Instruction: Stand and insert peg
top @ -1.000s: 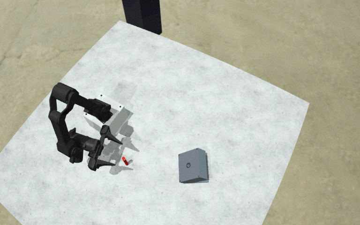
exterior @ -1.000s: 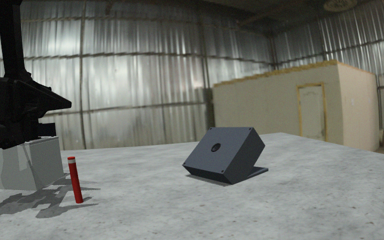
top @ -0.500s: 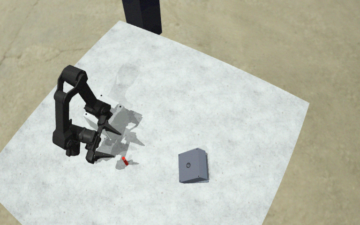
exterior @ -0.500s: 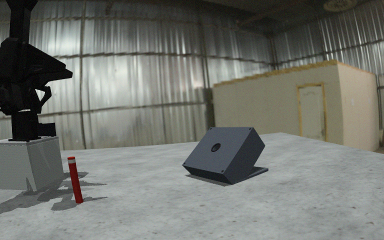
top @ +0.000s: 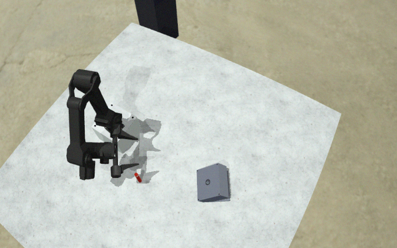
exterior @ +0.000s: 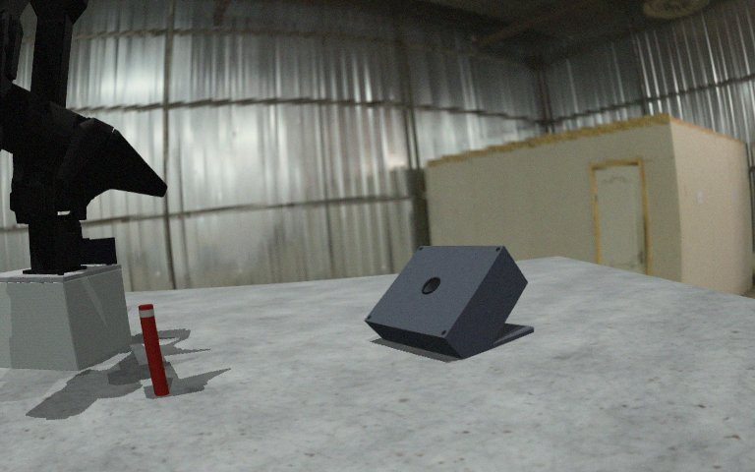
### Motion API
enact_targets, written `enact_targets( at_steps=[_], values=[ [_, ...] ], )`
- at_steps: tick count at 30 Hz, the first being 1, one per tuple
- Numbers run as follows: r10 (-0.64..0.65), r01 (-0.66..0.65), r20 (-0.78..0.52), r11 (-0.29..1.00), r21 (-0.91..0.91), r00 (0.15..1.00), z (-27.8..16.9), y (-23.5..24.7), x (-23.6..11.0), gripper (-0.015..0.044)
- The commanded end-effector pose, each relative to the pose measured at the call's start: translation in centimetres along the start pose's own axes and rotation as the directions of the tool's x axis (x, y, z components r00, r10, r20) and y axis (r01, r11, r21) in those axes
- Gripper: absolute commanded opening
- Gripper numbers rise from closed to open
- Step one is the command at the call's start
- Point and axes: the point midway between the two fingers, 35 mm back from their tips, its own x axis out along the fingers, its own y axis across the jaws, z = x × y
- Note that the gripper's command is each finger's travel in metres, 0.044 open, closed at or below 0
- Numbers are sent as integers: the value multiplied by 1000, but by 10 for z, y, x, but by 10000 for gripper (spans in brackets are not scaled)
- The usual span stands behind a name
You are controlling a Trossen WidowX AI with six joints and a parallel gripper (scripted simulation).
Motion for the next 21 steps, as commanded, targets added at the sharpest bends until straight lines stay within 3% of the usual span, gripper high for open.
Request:
enact_targets(
  at_steps=[1, 11, 21],
  values=[
    [-69, 66, 134, 998, 23, 989, 10, -3, 6, 440],
    [-135, 124, 425, 991, 52, 895, 31, -2, 15, 440],
    [-70, 19, 688, 996, 82, 722, 44, 13, 16, 440]
  ],
)
